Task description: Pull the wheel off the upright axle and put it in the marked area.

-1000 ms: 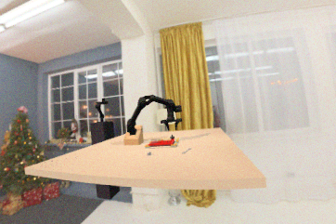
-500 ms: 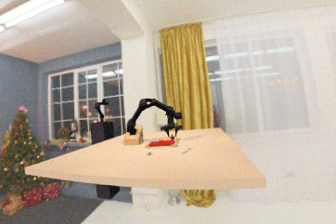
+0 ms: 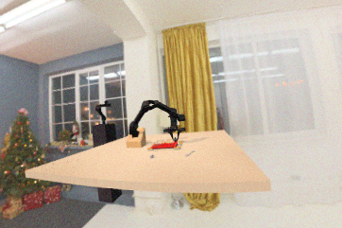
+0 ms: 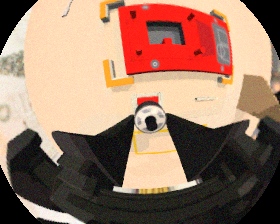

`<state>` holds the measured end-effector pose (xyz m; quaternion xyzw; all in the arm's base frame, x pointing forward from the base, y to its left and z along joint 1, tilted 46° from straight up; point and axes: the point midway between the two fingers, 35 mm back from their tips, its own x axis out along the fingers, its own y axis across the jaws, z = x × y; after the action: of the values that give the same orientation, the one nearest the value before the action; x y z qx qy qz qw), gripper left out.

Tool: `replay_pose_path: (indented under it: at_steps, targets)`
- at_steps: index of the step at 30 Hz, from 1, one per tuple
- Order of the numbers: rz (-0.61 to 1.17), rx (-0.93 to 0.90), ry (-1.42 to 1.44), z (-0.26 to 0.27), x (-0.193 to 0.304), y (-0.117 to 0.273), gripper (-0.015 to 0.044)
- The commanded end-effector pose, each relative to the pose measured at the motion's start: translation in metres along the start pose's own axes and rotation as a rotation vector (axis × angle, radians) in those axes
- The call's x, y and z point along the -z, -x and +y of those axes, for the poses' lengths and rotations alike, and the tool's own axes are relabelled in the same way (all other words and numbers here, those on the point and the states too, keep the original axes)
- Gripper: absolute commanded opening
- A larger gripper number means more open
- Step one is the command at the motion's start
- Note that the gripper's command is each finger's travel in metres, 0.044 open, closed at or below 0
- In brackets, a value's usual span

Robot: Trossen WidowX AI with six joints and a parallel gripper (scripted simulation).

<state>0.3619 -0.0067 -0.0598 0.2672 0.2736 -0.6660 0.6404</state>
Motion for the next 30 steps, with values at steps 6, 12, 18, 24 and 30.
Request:
replay_pose_path:
  at_steps: [6,12,18,24,30]
  targets:
    - [0.000,0.000,-0.001,0.0001,-0.0002,0.0028,0.0000]
    - [0.000,0.000,-0.001,0.0002,-0.0001,0.0048,0.0000]
    - [0.000,0.000,-0.001,0.0003,-0.0001,0.0067,0.0000]
    - [0.000,0.000,0.000,0.0003,0.0000,0.0087,0.0000]
    - [0.000,-0.001,0.000,0.0004,0.0001,0.0107,0.0000]
